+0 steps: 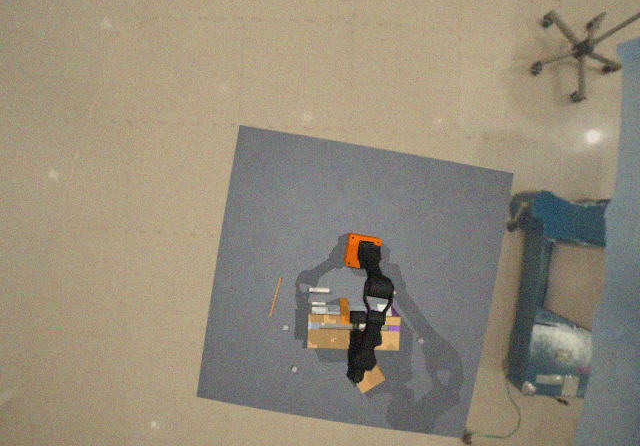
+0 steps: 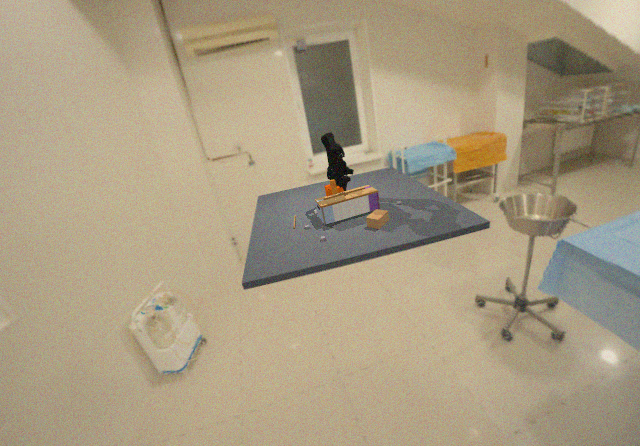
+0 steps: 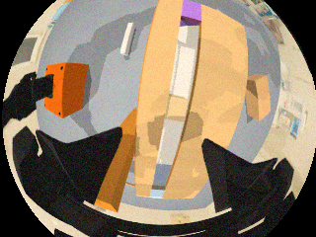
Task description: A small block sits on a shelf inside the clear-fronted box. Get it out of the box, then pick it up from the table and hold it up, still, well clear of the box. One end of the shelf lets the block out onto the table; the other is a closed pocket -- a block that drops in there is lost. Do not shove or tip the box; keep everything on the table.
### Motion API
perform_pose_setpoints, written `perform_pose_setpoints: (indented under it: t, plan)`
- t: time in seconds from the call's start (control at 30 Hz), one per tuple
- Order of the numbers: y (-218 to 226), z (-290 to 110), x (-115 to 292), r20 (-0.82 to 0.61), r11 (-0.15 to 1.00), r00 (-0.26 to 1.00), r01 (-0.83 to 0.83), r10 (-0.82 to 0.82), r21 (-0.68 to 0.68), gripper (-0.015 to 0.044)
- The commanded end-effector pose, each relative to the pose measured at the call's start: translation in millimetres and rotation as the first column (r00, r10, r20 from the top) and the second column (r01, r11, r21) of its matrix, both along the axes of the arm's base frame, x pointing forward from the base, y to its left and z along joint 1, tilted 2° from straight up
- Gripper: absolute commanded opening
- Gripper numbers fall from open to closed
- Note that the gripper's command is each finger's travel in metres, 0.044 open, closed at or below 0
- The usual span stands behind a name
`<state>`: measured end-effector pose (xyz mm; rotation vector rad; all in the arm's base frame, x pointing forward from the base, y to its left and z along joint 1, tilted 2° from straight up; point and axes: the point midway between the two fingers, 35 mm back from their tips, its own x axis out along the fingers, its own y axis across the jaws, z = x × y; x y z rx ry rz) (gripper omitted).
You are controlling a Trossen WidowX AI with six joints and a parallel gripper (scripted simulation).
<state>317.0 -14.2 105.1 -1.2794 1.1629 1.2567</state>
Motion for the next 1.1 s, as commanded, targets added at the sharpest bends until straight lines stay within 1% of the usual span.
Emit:
perform_pose_setpoints:
  t: [0.0, 0.97, 1.0, 1.07]
  plan:
    - [-8.9, 1.5, 1.3, 0.002, 1.0, 1.0, -0.002, 0.002, -0.005, 0.04]
    - [-56.7, 2.9, -0.8, 0.002, 1.0, 1.0, -0.002, 0.002, -0.01, 0.04]
    - [-49.4, 1.3, -1.0, 0.0, 1.0, 1.0, 0.0, 0.0, -0.004, 0.04]
    - [-49.4, 1.3, -1.0, 0.0, 1.0, 1.0, 0.0, 0.0, -0.004, 0.04]
